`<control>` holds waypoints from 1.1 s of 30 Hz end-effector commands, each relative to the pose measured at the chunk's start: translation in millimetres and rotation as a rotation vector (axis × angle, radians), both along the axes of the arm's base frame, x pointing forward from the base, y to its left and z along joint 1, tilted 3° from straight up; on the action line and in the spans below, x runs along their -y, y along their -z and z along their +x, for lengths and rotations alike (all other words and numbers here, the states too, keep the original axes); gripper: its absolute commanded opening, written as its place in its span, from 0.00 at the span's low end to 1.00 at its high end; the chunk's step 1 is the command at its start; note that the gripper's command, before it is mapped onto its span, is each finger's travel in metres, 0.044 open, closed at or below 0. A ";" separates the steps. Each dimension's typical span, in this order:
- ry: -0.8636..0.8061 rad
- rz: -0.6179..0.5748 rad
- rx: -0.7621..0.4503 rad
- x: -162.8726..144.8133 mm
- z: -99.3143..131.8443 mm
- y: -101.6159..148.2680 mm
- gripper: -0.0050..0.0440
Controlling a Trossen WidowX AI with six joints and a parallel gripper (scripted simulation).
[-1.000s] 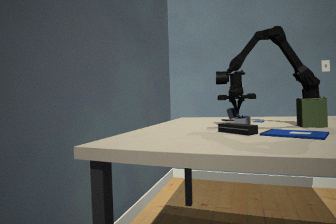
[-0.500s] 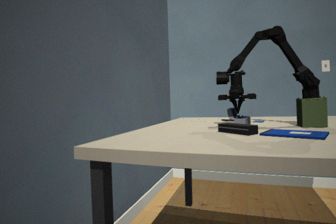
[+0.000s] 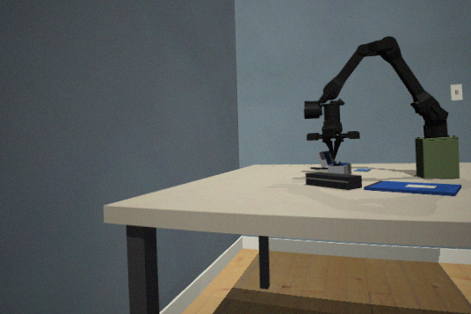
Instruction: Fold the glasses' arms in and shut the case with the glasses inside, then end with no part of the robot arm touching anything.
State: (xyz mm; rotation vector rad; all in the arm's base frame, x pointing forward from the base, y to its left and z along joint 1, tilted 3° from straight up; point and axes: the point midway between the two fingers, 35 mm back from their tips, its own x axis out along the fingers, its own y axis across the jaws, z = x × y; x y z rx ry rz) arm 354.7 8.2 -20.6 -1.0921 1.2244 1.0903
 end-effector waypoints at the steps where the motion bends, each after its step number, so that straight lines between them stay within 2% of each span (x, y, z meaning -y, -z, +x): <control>1: -0.005 0.001 0.005 4.7 -0.5 -0.2 0.10; 33: -0.005 0.001 0.005 27.7 -5.2 11.0 0.10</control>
